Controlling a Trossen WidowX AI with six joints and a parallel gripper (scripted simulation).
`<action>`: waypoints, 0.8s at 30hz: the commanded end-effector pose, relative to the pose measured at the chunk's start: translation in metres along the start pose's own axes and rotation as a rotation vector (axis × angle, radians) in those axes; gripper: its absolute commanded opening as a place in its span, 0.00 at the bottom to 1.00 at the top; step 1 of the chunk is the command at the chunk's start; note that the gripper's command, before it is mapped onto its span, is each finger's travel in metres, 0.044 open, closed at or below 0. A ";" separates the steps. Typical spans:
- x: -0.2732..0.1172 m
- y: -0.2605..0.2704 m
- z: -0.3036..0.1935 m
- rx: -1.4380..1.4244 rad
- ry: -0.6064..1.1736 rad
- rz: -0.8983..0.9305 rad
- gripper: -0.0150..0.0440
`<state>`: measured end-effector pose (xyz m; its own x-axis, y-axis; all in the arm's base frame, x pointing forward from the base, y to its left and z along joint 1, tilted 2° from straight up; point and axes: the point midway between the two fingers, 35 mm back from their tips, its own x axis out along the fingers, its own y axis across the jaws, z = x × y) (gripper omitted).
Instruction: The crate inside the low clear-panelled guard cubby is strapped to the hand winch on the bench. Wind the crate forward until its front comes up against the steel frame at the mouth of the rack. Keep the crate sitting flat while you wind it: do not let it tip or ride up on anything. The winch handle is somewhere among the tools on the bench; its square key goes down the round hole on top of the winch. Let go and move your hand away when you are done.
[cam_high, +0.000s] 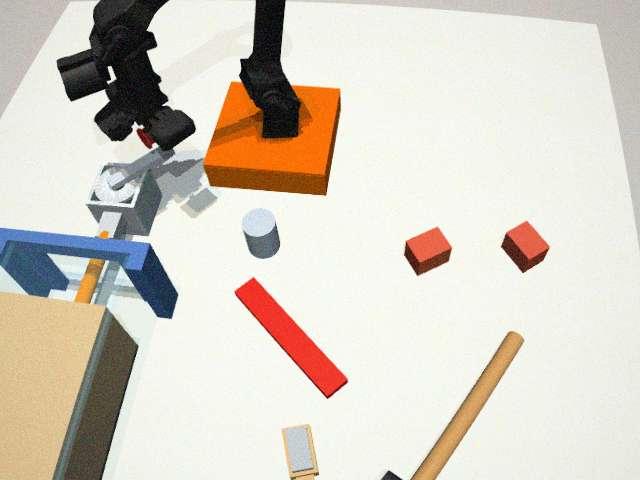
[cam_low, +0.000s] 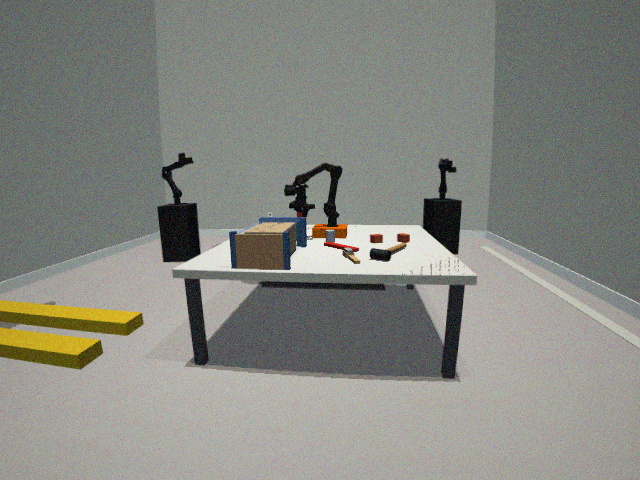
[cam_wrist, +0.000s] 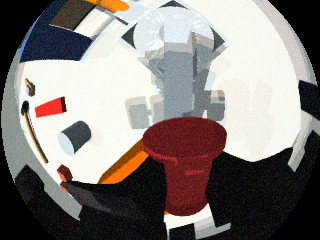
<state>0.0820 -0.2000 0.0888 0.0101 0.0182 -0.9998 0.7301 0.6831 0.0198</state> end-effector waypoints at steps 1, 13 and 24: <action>0.000 -0.016 0.000 0.015 0.004 -0.034 0.25; -0.001 -0.034 0.003 0.015 0.004 -0.036 0.25; -0.001 -0.050 0.009 0.015 0.003 -0.038 0.25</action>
<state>0.0595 -0.2253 0.0888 0.0019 0.0293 -0.9996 0.7301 0.6830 0.0214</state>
